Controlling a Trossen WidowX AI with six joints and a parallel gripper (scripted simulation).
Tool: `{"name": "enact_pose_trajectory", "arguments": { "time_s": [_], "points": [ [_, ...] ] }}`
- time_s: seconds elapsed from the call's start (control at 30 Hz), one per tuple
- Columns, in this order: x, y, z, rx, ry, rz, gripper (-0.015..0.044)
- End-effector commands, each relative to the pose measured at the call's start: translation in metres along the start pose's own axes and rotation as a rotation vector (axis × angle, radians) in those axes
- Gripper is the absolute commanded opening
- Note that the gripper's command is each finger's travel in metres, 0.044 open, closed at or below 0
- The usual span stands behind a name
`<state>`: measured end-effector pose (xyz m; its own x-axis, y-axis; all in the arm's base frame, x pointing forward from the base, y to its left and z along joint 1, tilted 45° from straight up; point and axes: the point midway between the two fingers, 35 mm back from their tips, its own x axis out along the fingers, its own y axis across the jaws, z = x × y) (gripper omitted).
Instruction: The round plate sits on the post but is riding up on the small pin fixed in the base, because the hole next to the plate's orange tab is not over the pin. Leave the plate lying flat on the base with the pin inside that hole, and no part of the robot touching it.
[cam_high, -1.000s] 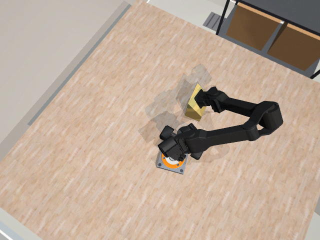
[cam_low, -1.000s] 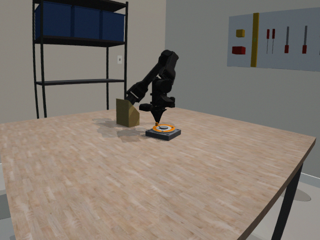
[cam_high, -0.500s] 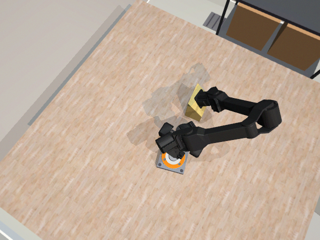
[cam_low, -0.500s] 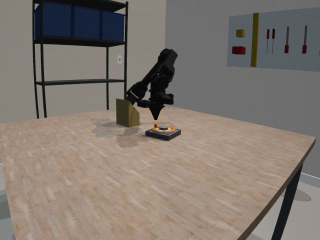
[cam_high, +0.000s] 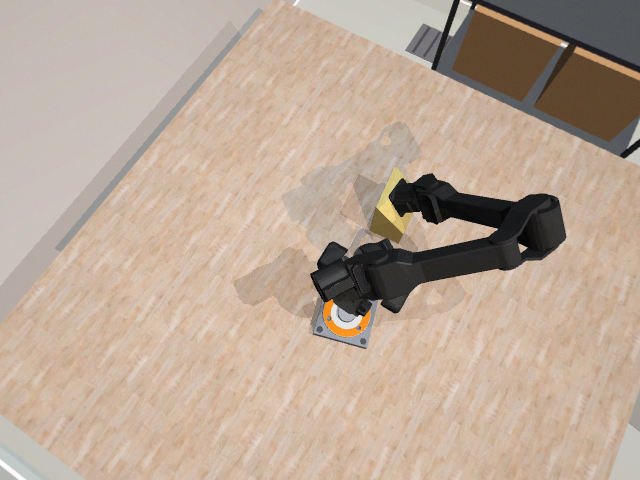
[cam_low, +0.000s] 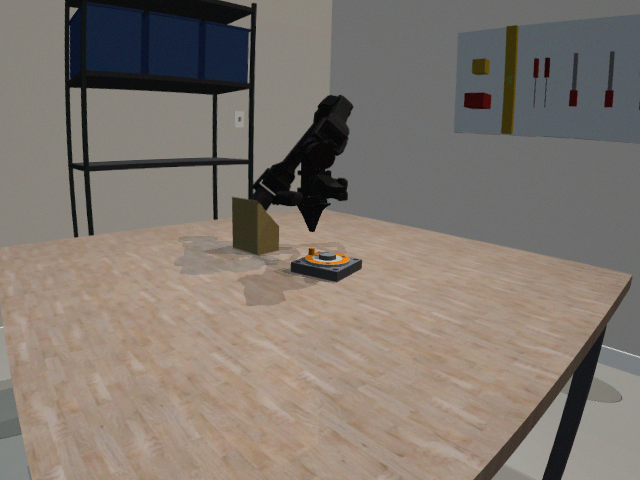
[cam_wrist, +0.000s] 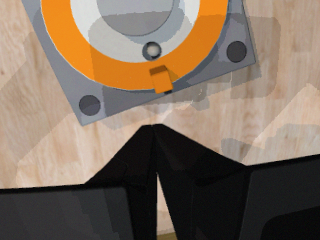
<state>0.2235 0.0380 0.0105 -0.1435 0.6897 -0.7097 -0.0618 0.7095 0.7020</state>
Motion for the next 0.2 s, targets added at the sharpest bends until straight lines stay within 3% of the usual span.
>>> {"name": "enact_pose_trajectory", "arguments": {
  "time_s": [0.0,0.17],
  "points": [
    [0.0007,0.0,-0.0008,0.005,0.001,0.002,0.0],
    [0.0007,0.0,-0.0008,0.005,0.001,0.002,0.0]
  ]
}}
